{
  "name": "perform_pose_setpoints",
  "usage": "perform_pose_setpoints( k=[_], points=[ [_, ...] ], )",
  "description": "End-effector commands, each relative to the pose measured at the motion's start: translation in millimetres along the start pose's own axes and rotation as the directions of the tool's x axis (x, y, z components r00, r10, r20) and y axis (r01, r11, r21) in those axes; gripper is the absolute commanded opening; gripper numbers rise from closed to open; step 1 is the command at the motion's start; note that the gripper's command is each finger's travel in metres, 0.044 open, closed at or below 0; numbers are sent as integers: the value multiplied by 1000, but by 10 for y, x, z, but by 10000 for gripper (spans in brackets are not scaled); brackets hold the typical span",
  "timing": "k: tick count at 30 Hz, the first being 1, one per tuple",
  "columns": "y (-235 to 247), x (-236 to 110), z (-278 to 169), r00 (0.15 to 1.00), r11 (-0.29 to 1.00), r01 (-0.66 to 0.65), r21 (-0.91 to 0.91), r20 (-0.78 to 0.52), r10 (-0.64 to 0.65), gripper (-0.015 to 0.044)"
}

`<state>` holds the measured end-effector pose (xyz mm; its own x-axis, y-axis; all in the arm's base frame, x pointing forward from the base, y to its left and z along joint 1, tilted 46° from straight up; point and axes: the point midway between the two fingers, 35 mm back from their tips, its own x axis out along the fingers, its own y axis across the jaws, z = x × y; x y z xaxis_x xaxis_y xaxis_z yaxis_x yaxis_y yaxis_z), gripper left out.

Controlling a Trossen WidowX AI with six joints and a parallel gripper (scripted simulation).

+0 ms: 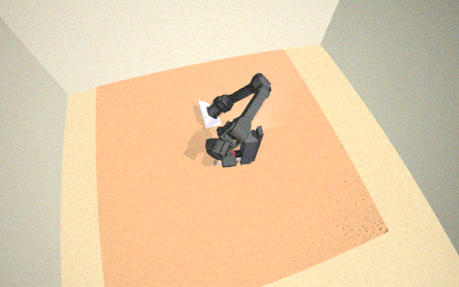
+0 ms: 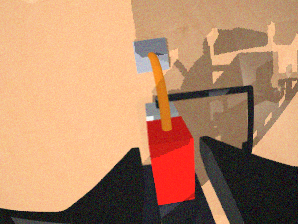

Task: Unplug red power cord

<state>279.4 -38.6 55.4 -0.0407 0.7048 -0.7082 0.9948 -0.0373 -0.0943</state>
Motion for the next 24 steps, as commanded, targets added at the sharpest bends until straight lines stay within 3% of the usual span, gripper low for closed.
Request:
perform_pose_setpoints(
  k=[1,18,22,24],
  points=[
    [-8,1,-77,1000,1000,0,1,-2,0,160],
    [-8,121,-80,1000,1000,0,1,-2,0,160],
    [-2,93,-71,1000,1000,-1,-3,0,1,55],
    [-2,93,-71,1000,1000,-1,-3,0,1,42]
  ],
)
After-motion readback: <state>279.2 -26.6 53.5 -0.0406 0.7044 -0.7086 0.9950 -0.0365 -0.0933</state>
